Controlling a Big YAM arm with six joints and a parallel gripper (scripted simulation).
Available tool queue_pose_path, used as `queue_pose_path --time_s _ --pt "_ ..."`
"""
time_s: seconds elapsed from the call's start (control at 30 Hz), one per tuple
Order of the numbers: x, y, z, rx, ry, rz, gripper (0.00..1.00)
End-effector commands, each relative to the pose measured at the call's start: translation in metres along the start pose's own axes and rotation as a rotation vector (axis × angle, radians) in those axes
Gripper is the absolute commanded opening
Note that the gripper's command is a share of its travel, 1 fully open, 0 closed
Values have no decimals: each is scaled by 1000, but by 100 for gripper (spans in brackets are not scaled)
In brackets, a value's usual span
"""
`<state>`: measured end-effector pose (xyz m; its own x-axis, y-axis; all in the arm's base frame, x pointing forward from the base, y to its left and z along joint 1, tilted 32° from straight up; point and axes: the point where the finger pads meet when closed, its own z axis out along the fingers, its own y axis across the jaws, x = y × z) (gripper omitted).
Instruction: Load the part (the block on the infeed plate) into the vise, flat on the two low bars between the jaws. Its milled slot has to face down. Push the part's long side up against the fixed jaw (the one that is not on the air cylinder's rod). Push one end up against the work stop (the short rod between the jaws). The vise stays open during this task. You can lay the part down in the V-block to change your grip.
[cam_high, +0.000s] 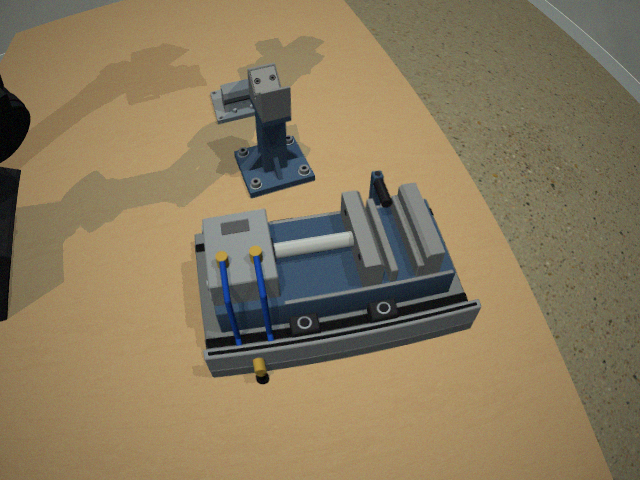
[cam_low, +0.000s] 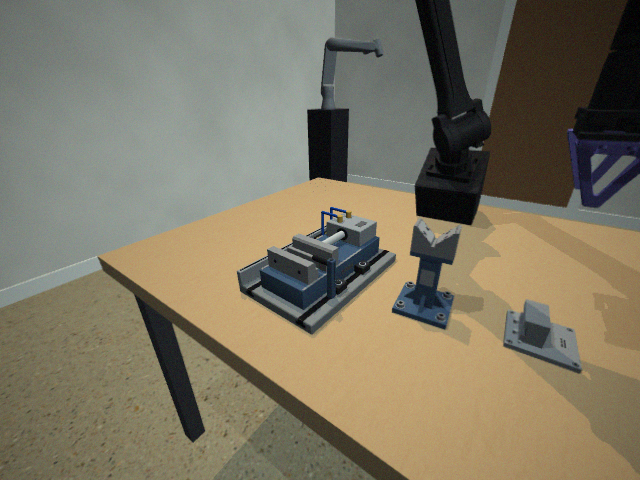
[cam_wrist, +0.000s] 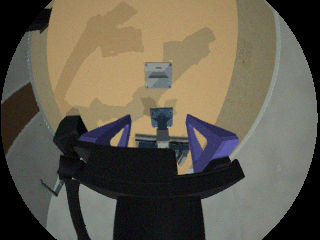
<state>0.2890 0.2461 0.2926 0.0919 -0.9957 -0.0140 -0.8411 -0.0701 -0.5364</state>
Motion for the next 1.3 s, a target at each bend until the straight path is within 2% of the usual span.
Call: queue_pose_path --time_s 0.0,0.73,1.13,1.27 --pt "-4 -12 -8 10 -4 0 81" --pt "-4 -11 -7 10 -4 -1 81" --pt "1 -3 9 -2 10 -1 81" --pt "-2 -10 4 10 -1 6 81"
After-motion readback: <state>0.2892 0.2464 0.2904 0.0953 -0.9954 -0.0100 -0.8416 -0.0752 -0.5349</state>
